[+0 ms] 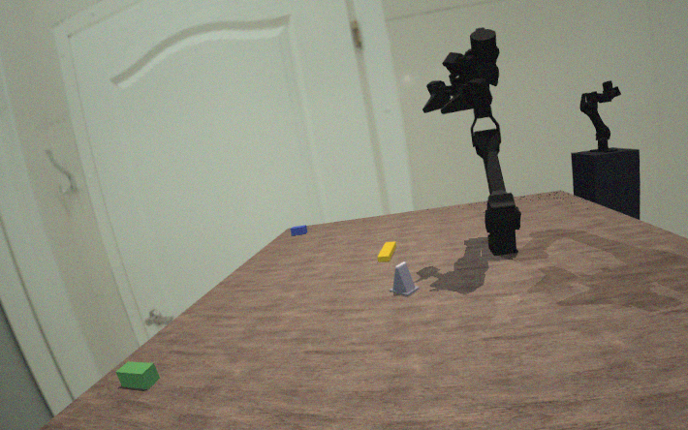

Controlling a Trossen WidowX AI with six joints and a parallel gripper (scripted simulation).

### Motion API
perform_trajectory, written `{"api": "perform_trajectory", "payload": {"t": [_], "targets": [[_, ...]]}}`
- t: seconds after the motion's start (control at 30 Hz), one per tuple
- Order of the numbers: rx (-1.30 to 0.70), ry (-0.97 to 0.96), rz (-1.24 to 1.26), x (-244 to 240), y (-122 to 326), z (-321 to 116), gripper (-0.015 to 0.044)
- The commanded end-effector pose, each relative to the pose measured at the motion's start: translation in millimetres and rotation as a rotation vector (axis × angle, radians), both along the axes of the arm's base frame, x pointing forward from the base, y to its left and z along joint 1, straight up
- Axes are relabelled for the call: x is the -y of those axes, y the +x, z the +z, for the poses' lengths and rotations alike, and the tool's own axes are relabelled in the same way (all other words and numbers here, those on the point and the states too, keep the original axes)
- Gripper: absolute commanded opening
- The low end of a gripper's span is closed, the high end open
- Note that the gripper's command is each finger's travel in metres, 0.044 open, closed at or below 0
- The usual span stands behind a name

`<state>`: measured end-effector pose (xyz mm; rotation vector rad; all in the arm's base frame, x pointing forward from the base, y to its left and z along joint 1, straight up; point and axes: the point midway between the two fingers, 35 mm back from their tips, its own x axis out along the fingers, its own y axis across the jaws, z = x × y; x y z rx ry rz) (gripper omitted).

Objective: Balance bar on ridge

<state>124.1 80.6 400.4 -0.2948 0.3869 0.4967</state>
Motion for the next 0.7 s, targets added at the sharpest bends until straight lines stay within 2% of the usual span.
{"api": "perform_trajectory", "payload": {"t": [0.0,0.67], "targets": [[0.002,-0.075,-0.002,-8,4,-5,0.0315],[-0.041,-0.452,-0.012,-30,39,-33,0.0315]]}}
